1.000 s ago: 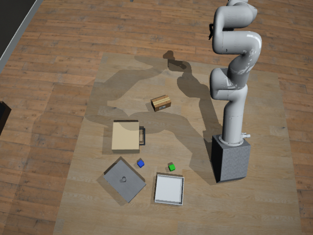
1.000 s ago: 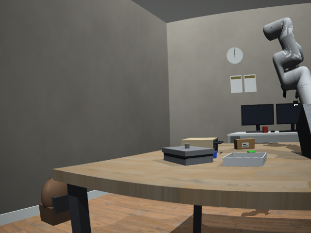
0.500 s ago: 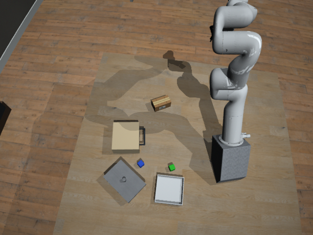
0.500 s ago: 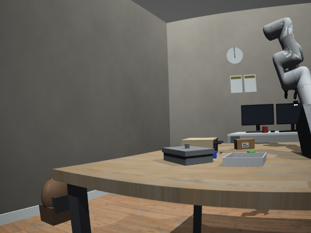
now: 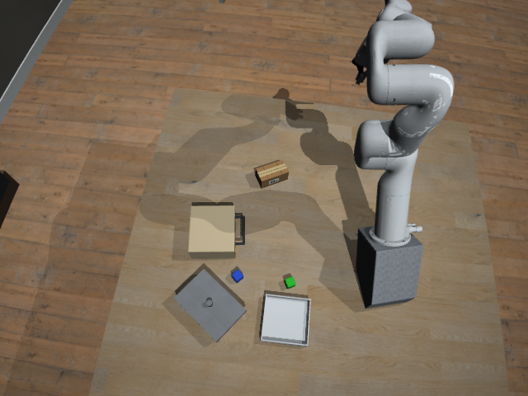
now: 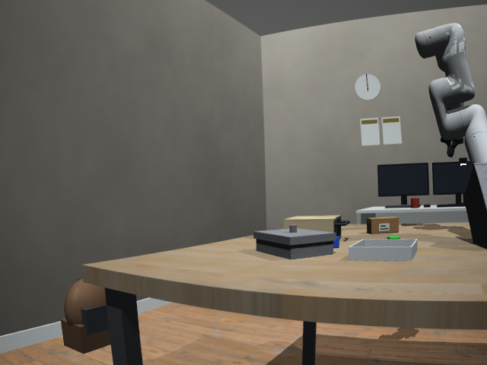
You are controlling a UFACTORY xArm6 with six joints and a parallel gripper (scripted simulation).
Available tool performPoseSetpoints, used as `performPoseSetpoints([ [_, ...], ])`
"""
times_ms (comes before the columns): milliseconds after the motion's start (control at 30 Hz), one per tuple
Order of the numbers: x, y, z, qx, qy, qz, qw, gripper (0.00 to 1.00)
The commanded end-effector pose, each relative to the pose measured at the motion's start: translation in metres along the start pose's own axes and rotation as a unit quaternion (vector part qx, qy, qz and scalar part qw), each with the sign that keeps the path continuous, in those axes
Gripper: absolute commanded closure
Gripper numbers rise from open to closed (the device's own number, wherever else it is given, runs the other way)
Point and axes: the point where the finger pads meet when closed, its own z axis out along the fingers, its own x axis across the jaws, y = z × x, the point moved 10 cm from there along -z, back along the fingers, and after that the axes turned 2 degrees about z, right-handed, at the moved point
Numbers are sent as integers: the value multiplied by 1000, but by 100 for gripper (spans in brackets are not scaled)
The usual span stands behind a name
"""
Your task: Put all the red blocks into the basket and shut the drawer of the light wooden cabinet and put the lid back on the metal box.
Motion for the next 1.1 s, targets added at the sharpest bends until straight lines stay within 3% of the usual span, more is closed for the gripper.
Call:
performPoseSetpoints([
  [0, 5, -25, 7, -3, -5, -28, 1000, 100],
  [267, 14, -93, 33, -5, -17, -108, 994, 100],
  [467, 18, -112, 41, -3, -22, -128, 992, 100],
  [533, 21, -131, 48, -4, -25, -150, 988, 100],
  [1067, 33, -204, 77, -2, -38, -231, 972, 100],
])
